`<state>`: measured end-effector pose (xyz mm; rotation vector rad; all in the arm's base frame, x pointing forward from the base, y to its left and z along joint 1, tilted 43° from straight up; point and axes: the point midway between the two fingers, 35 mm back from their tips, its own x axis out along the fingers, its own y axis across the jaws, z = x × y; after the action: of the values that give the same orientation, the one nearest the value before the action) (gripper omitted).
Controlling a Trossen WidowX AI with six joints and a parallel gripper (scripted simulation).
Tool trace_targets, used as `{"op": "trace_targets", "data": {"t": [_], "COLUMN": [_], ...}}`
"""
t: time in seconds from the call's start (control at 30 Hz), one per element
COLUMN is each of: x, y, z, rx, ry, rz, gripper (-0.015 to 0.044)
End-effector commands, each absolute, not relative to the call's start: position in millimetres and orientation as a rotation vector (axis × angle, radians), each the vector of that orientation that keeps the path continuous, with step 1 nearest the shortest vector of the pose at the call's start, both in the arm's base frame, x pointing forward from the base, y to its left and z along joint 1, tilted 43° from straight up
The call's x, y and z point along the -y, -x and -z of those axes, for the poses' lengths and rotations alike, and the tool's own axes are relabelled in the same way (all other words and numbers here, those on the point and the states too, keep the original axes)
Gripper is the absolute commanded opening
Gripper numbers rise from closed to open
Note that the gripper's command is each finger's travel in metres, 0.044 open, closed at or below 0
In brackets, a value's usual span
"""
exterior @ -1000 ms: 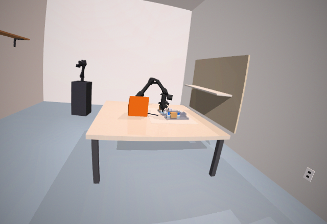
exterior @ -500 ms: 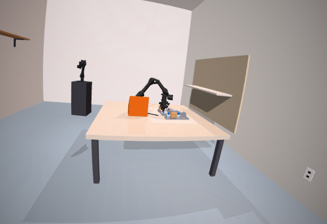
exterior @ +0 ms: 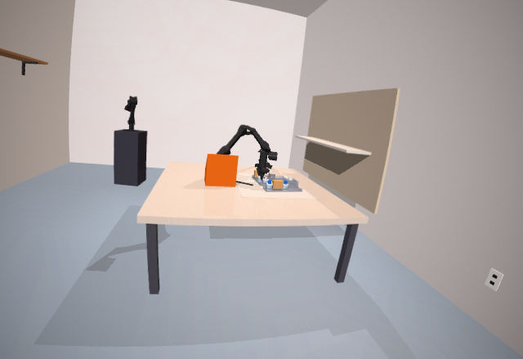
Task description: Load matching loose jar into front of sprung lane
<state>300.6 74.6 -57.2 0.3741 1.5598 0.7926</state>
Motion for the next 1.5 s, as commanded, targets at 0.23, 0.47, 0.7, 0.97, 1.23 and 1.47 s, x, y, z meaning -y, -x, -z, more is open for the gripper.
{"op": "trace_targets", "data": {"t": [0.23, 0.47, 0.7, 0.97, 1.23, 1.47], "x": [-76, -77, -78, -78, -79, -79], "y": [-312, -315, -318, -321, -324, -326], "z": [53, 53, 52, 51, 49, 49], "rx": [-1.534, -1.534, -1.534, -1.533, -1.533, -1.533], "ry": [-0.377, -0.377, -0.377, -0.377, -0.377, -0.377], "rz": [-0.797, -0.797, -0.797, -0.797, -0.797, -0.797], "gripper": [0.0, 0.0, 0.0, 0.0, 0.0, 0.0]}}
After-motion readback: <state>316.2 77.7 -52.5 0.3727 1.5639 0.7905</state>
